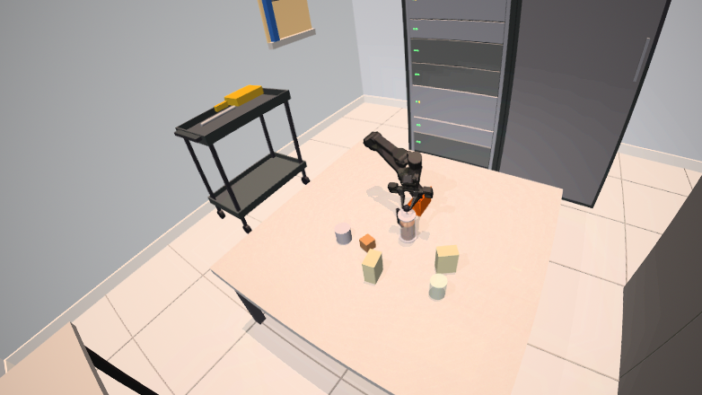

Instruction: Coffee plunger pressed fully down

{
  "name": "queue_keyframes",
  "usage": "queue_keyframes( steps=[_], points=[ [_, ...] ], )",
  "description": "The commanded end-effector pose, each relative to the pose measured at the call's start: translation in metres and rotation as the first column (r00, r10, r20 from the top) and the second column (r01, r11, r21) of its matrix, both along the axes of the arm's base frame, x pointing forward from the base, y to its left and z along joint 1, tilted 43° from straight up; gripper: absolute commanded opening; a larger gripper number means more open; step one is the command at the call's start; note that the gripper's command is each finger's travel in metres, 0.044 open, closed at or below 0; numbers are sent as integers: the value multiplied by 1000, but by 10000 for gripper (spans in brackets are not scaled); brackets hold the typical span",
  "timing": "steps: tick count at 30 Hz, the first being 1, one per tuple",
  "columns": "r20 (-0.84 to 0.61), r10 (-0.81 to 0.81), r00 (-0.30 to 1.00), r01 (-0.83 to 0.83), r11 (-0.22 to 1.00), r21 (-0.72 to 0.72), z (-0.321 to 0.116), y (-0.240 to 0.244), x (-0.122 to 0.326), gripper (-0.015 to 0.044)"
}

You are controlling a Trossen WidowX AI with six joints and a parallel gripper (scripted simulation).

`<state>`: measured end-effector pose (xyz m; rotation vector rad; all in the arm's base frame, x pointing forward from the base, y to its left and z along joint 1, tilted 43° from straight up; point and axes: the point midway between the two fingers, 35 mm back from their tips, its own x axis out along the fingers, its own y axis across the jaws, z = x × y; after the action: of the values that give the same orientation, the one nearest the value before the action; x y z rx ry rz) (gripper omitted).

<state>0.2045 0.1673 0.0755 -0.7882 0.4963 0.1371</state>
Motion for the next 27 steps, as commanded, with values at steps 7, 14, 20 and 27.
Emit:
queue_keyframes(
  steps=[7, 14, 20, 27],
  points=[
    [-14, -5, 1000, 5, 999, -33, -7, -5, 1, 124],
    [-14, -5, 1000, 5, 999, -33, -7, -5, 2, 124],
    [-14, -5, 1000, 5, 999, -33, -7, -4, 3, 124],
    [-13, -5, 1000, 5, 999, -33, -7, -4, 3, 124]
  ],
)
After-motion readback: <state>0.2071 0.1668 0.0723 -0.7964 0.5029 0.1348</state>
